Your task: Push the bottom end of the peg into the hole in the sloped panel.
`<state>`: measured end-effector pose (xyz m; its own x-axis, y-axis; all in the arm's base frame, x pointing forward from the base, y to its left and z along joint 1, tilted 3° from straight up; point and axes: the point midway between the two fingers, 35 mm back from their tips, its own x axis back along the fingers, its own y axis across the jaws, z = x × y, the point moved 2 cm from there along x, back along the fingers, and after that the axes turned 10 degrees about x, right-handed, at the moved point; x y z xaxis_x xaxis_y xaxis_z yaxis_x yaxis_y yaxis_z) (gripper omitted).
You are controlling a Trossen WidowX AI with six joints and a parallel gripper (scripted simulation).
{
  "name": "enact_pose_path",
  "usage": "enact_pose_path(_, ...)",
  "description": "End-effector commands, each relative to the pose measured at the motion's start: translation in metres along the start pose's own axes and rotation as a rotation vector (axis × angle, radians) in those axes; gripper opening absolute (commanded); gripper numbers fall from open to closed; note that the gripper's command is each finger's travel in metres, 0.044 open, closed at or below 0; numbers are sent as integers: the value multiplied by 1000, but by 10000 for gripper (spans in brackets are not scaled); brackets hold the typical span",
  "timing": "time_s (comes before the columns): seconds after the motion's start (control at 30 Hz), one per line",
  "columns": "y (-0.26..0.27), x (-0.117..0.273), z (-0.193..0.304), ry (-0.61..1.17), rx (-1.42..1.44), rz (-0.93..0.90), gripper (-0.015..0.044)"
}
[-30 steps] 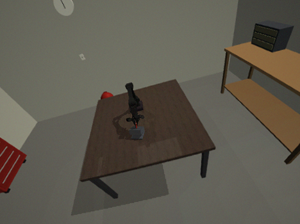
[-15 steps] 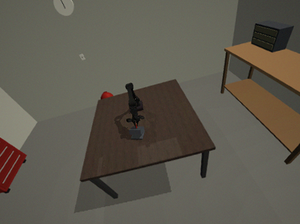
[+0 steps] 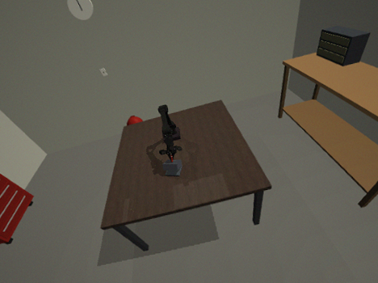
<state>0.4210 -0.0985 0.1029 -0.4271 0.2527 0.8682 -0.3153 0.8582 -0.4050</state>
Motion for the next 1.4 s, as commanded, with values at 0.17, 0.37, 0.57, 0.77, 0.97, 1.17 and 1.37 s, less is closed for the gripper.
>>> enact_pose_path(0.17, 0, 0, 0, 0, 0, 0, 236)
enact_pose_path(0.37, 0, 2, 0, 0, 0, 0, 394)
enact_pose_path(0.57, -1, 14, -1, 0, 1, -1, 440)
enact_pose_path(0.77, -1, 26, -2, 1, 2, -3, 440)
enact_pose_path(0.97, -1, 40, -3, 1, 4, -4, 440)
enact_pose_path(1.17, -1, 53, -4, 2, 5, -6, 440)
enact_pose_path(1.37, -1, 67, -4, 2, 6, -8, 440)
